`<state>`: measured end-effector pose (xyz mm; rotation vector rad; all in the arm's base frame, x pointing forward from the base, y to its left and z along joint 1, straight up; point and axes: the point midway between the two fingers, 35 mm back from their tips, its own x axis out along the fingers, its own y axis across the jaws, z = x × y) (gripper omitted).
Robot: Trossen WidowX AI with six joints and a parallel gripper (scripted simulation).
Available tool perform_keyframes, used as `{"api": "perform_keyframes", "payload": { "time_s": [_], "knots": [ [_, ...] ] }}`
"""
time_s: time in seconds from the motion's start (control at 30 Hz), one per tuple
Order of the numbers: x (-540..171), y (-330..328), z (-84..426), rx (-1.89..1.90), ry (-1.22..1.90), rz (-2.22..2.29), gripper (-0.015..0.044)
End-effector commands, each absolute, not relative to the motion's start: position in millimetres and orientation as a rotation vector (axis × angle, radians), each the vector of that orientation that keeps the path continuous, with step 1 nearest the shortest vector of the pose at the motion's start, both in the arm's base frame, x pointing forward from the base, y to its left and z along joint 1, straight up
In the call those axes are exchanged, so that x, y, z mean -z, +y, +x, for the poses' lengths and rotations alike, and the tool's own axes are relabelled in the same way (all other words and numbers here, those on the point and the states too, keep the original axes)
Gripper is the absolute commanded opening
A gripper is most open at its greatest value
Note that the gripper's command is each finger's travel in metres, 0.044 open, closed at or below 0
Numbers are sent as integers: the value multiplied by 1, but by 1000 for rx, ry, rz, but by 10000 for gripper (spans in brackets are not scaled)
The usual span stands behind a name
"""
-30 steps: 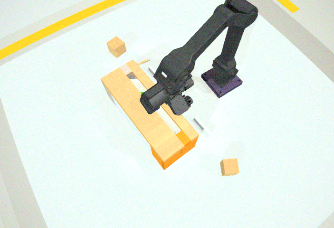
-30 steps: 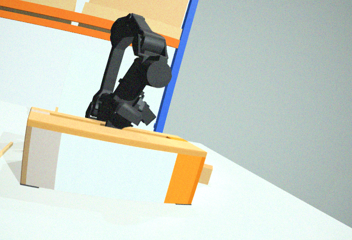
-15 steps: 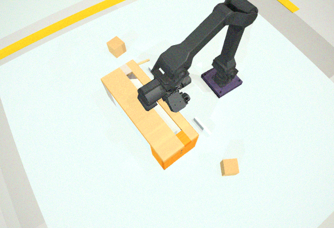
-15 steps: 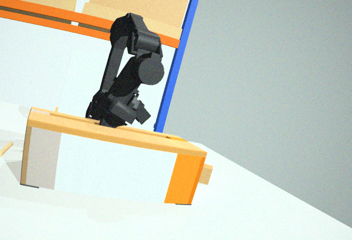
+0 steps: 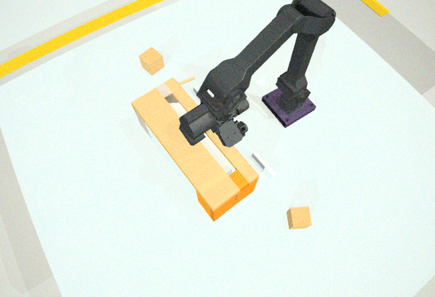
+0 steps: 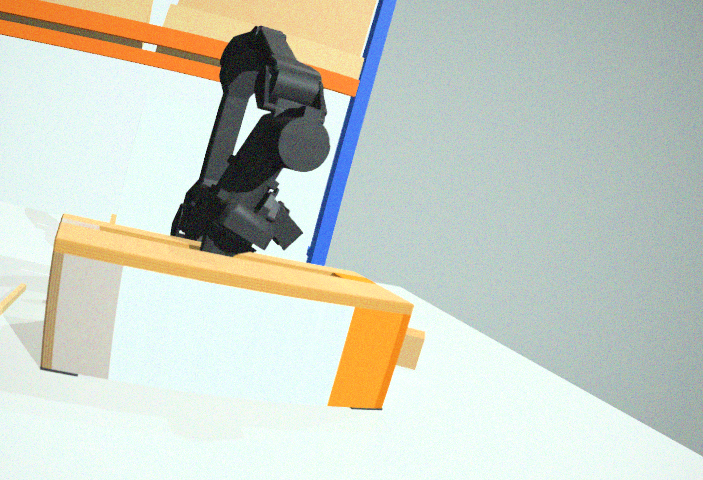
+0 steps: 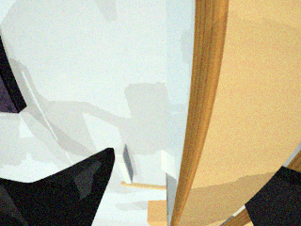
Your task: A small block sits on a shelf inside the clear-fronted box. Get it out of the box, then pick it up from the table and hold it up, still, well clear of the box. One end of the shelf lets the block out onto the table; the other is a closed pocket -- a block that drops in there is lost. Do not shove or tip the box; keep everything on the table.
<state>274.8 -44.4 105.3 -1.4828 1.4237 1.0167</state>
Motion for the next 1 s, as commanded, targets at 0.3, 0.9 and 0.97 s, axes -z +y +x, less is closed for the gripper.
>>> {"api": "perform_keyframes", "payload": {
  "time_s": [0.3, 0.9, 0.97],
  "knots": [
    [-106, -52, 275, -1011, 1427, -1482, 400],
    [-106, -70, 276, -1010, 1429, -1483, 400],
    [-106, -72, 276, -1010, 1429, -1483, 400]
  ]
}}
